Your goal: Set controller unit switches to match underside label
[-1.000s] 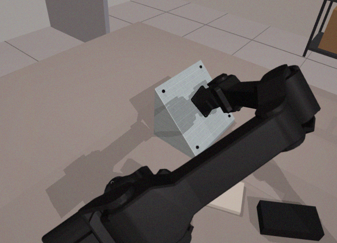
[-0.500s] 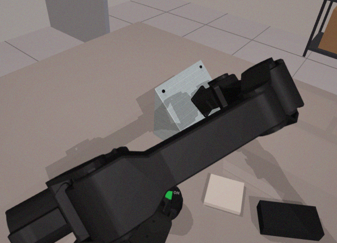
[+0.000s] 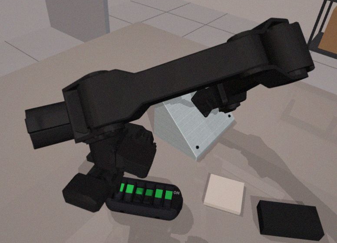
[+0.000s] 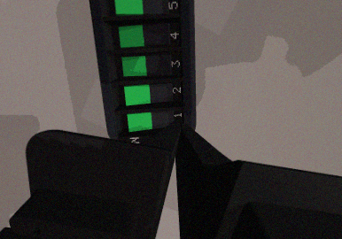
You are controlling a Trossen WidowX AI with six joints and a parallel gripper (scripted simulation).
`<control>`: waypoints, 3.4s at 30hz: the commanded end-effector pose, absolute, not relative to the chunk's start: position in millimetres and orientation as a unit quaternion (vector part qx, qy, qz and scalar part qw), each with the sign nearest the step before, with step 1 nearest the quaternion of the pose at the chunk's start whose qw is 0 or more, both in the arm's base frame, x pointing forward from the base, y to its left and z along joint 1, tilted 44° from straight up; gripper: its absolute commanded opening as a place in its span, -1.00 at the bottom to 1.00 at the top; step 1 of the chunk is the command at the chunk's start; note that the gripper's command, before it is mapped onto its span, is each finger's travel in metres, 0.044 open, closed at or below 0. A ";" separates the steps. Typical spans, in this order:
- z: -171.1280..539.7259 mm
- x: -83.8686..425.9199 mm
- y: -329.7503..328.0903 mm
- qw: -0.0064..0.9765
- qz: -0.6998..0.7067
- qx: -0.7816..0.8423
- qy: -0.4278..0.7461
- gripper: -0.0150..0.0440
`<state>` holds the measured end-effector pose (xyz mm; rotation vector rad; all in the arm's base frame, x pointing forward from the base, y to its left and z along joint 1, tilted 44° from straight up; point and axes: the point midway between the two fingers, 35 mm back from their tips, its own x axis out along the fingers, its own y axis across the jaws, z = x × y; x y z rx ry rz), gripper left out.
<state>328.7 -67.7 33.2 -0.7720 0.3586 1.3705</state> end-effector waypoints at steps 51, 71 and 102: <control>-39.8 267.5 -40.5 0.711 0.536 -0.450 0.069 -0.49; -37.6 273.4 -39.1 0.711 0.536 -0.450 0.069 -0.49; -30.6 276.5 -43.1 0.710 0.538 -0.448 0.072 -0.49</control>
